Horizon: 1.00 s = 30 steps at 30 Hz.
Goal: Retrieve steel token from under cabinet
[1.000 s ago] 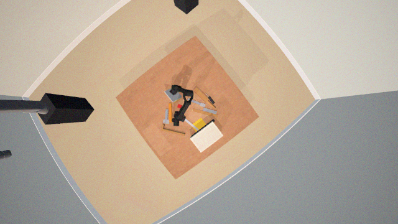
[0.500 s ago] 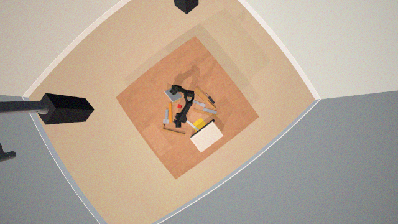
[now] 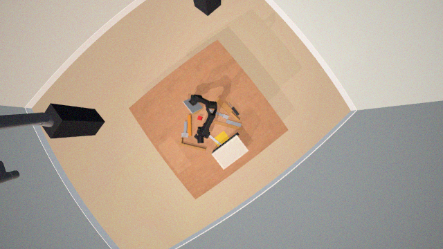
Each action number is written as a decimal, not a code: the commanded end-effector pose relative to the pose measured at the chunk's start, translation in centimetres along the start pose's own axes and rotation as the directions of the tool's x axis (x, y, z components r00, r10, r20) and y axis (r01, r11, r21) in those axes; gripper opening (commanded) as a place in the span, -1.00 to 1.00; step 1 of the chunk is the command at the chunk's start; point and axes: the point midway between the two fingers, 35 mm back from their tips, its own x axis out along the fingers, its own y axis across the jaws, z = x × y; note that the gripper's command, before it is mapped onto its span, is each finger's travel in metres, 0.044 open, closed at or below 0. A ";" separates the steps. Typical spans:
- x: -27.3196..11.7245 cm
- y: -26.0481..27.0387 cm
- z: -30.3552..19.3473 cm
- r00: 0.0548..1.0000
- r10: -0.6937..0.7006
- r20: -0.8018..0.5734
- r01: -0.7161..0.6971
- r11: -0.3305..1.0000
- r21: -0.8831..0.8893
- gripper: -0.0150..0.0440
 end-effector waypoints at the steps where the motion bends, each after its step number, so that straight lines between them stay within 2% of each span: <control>1: 0.0 0.0 0.8 1.000 -0.002 0.002 0.002 1.000 -0.002 -0.49; 30: -0.1 -0.1 4.3 1.000 -0.002 0.004 0.002 1.000 -0.004 -0.49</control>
